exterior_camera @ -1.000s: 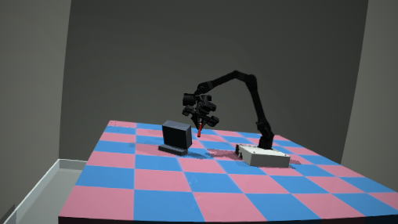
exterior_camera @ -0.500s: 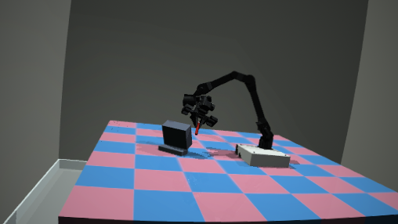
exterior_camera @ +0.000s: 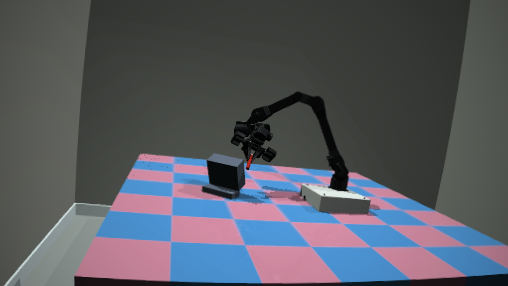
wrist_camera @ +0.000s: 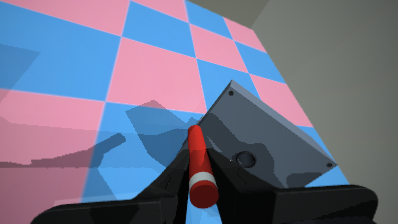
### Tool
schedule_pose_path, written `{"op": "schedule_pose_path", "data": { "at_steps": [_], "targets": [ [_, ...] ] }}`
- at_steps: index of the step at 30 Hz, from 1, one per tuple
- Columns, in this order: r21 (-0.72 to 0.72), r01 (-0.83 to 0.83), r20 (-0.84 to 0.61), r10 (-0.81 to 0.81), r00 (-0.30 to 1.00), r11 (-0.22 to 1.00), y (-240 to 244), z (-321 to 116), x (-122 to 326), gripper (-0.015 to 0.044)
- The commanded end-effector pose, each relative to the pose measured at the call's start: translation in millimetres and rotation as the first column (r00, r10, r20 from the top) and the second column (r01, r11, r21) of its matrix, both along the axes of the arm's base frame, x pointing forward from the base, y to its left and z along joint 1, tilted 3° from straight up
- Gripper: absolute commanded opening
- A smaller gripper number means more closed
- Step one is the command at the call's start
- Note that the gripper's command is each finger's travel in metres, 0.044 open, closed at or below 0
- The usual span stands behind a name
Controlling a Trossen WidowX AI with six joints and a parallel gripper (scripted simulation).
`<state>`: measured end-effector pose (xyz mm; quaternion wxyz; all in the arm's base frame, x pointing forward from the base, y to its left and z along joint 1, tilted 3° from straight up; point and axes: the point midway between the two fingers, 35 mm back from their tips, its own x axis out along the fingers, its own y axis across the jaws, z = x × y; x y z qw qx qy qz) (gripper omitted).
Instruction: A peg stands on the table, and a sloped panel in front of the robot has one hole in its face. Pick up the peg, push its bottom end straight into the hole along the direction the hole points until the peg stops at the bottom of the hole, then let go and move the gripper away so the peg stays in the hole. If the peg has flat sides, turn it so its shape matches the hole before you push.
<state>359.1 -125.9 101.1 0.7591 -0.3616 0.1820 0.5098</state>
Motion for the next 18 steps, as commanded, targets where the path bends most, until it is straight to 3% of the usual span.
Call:
{"op": "schedule_pose_path", "data": {
  "at_steps": [1,18],
  "targets": [
    [0.012,0.014,0.020,-0.014,1.000,1.000,-6,1,0,0.0000],
    [0.066,0.089,0.076,-0.094,0.993,0.994,-34,6,-5,0.0000]
  ]
}}
